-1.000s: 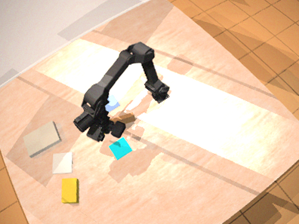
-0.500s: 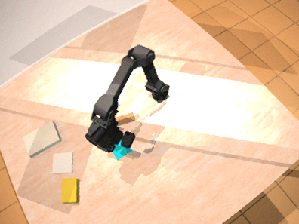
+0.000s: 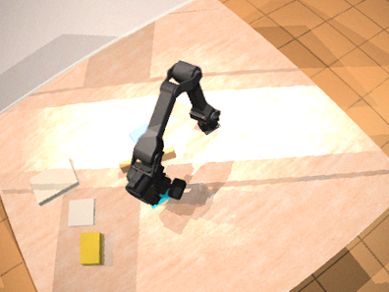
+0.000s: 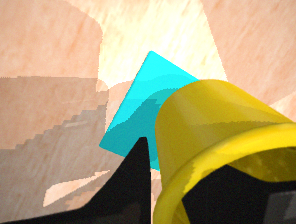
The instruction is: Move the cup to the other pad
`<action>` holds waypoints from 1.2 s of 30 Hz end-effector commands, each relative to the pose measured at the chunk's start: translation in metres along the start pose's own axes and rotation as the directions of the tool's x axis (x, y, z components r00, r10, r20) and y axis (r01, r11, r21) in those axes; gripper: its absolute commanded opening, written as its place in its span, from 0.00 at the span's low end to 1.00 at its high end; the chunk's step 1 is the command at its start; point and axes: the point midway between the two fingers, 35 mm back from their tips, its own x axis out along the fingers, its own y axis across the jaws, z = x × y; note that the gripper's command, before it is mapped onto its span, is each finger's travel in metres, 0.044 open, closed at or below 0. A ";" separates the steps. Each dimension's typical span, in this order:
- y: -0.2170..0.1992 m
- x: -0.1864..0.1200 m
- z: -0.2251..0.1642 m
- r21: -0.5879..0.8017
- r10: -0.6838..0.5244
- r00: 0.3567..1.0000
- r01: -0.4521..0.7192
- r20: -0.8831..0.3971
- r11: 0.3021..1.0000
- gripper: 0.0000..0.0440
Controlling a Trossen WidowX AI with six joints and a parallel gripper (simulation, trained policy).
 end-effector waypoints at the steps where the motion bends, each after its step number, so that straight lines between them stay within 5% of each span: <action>1: 0.004 0.008 -0.006 0.015 -0.004 1.000 0.004 -0.017 1.000 0.06; 8: 0.006 0.015 -0.008 0.035 -0.004 1.000 0.004 -0.011 0.999 0.17; 13: 0.006 0.007 -0.001 0.055 0.007 0.999 -0.009 0.041 0.998 0.36; 36: 0.008 -0.048 -0.006 0.108 0.056 0.981 -0.077 0.188 0.991 0.56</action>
